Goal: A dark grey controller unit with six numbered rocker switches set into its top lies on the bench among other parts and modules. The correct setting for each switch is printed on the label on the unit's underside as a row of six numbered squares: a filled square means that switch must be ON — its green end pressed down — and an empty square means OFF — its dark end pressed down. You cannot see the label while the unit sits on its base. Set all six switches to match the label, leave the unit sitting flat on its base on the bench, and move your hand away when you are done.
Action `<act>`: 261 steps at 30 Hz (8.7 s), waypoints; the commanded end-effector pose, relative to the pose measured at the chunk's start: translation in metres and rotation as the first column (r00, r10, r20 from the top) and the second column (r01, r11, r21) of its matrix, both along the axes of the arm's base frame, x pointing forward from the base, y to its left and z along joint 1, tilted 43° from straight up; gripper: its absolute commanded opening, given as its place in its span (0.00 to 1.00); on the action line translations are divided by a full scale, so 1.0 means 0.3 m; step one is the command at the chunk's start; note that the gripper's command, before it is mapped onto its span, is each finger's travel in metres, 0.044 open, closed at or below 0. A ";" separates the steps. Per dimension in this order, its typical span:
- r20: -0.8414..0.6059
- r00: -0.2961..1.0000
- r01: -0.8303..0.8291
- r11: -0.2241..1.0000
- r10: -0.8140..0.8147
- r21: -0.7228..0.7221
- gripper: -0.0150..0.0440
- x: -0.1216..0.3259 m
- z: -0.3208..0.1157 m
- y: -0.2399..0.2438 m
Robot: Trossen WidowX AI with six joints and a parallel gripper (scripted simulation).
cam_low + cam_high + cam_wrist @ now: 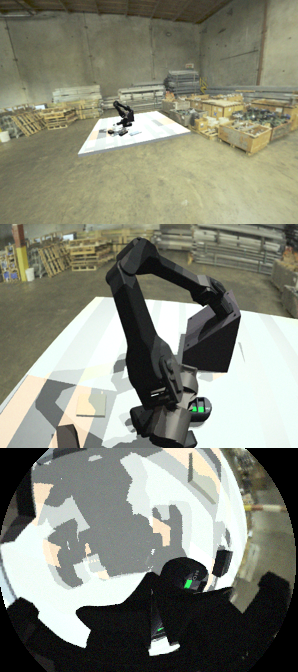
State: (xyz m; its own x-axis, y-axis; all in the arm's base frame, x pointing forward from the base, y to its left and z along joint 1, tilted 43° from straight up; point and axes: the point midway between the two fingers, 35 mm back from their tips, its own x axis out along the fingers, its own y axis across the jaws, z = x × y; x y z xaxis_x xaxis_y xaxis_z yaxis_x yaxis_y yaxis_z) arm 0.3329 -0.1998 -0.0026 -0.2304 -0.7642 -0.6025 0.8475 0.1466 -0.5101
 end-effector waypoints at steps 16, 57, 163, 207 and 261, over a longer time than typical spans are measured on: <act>-0.020 1.000 0.011 1.000 -0.011 0.009 0.25 0.183 0.053 0.181; 0.547 0.837 -0.098 0.985 0.005 0.140 0.25 -0.312 -0.051 0.283; 0.621 0.784 -0.130 0.981 0.012 0.145 0.25 -0.319 -0.209 0.190; 0.511 0.847 0.073 0.984 -0.148 0.163 0.25 -0.204 -0.004 0.221; 0.327 0.864 0.379 0.922 -0.383 0.079 0.25 0.029 0.054 -0.036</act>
State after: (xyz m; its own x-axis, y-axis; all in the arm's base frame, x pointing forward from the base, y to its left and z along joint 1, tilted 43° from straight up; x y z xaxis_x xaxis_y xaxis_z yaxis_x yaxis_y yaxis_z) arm 0.3426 -0.2056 0.0188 -0.2823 -0.6497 -0.7058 0.9587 -0.2180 -0.1828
